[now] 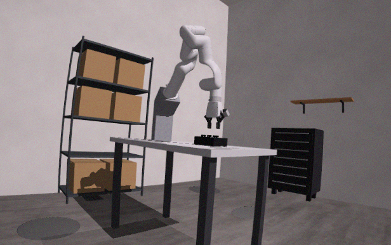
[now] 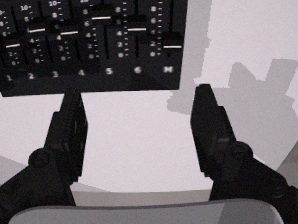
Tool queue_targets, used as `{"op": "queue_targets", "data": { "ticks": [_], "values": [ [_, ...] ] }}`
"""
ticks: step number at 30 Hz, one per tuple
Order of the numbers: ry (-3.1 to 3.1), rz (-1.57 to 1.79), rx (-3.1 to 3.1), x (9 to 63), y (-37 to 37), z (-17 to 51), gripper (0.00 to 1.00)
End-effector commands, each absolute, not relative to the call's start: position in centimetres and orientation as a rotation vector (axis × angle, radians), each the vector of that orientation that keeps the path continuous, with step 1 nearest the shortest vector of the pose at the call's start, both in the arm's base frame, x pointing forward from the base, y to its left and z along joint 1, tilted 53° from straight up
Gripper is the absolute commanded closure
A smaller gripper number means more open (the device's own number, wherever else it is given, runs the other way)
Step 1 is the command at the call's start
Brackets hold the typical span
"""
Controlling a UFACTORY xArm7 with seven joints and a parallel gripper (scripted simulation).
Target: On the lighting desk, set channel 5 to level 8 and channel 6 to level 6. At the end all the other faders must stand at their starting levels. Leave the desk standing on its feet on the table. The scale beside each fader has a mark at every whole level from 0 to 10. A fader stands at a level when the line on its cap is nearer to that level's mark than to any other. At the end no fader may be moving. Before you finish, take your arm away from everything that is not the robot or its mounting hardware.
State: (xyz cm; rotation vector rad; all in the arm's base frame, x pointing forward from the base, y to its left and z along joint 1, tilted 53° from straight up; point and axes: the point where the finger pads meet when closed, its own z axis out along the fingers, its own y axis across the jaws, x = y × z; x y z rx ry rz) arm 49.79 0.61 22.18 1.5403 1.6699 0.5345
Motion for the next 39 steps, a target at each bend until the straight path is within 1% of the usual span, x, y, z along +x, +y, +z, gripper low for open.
{"op": "queue_targets", "data": {
  "ticks": [1,18,39],
  "values": [
    [1.67,0.536,1.54,49.0,0.9,22.9,0.0],
    [1.67,0.536,1.54,44.3,2.1,26.5,0.0],
    [1.67,0.536,1.54,44.1,2.1,26.7,0.0]
  ]
}}
